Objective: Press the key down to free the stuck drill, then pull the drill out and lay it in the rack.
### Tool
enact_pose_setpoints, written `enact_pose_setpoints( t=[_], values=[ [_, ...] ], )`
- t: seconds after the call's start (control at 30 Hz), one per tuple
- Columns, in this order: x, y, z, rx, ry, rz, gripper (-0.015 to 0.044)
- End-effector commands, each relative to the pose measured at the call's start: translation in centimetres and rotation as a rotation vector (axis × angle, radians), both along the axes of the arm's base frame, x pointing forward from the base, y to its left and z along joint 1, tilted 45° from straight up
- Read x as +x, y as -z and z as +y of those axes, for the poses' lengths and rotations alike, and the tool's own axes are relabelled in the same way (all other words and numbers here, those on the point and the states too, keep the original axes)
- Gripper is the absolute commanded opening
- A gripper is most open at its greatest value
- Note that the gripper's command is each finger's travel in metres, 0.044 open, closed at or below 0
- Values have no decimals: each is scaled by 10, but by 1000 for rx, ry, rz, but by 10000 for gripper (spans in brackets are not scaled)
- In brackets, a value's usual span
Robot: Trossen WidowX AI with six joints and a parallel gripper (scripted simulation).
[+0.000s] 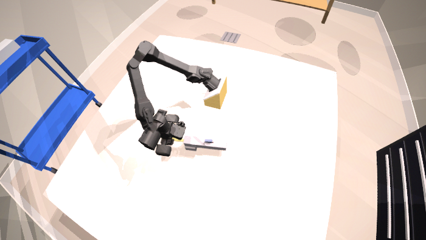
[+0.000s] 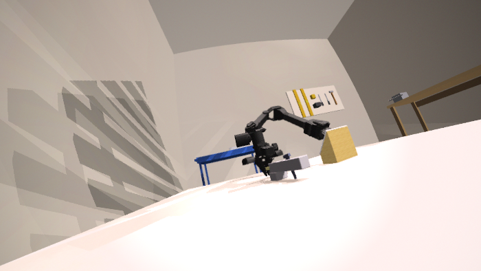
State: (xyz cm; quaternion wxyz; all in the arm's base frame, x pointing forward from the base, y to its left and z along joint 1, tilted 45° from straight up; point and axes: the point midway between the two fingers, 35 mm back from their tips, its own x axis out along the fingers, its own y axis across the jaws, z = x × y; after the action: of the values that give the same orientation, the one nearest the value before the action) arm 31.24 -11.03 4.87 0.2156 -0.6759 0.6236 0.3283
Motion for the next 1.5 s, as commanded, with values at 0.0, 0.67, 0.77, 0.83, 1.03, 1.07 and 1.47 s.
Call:
enact_pose_setpoints(
  t=[0.0,0.67,0.77,0.83,1.03,1.07,1.47],
  values=[
    [4,-7,-3,-2,-5,-6,0],
    [10,-30,-23,-4,-5,-7,0],
    [11,-32,-25,-4,-5,-7,0],
    [11,-35,-28,-4,-5,-7,0],
    [13,-41,-34,-4,-5,-7,0],
    [13,-42,-35,-4,-5,-7,0],
    [10,-45,-32,-4,-5,-7,0]
  ],
)
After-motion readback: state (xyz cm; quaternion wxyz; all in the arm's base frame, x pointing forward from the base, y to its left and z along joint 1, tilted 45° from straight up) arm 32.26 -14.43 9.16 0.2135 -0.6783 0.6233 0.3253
